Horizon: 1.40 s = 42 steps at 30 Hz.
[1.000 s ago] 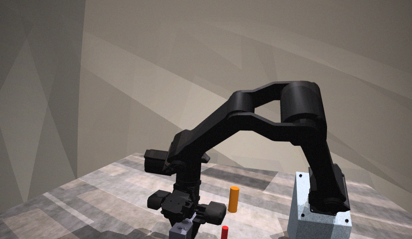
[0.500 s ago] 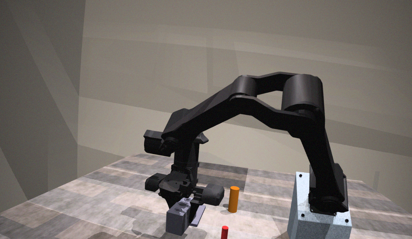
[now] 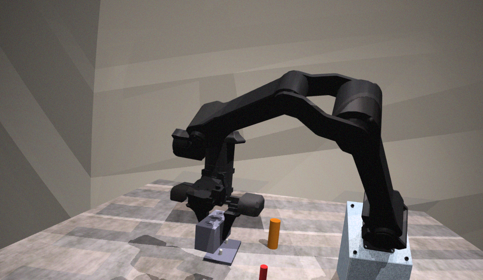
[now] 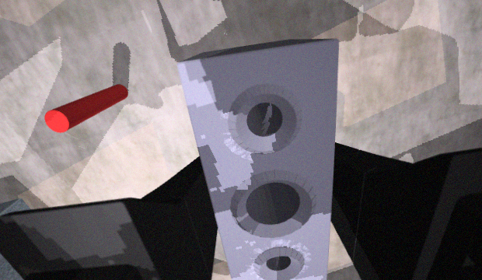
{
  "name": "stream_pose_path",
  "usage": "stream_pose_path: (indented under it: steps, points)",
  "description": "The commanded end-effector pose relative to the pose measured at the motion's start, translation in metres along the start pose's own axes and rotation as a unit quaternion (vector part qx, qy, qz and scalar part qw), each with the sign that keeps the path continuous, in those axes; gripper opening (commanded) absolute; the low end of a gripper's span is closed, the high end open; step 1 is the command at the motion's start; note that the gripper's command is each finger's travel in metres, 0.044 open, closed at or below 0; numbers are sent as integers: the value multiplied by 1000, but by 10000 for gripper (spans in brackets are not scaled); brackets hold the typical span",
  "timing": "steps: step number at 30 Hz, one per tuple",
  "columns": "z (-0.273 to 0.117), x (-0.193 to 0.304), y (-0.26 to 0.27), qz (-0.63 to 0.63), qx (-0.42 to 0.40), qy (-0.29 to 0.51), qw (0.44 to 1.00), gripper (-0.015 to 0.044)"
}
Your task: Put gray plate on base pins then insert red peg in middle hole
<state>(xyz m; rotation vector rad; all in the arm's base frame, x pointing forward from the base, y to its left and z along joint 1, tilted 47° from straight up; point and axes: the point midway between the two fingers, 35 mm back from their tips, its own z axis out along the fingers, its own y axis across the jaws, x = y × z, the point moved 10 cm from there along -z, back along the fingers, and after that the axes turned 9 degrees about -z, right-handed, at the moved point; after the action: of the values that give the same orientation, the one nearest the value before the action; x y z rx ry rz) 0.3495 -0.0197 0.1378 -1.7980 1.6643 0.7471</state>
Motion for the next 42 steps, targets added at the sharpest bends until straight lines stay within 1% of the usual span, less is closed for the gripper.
stream_pose_path:
  steps: [1,9,12,42]
  points:
    - [-14,0,-1,-5,3,3,1000,0]
    - [-39,-1,2,-5,3,0,1000,0]
    - [-41,-1,2,-6,3,0,1000,0]
    - [7,82,-6,-31,2,2,1000,0]
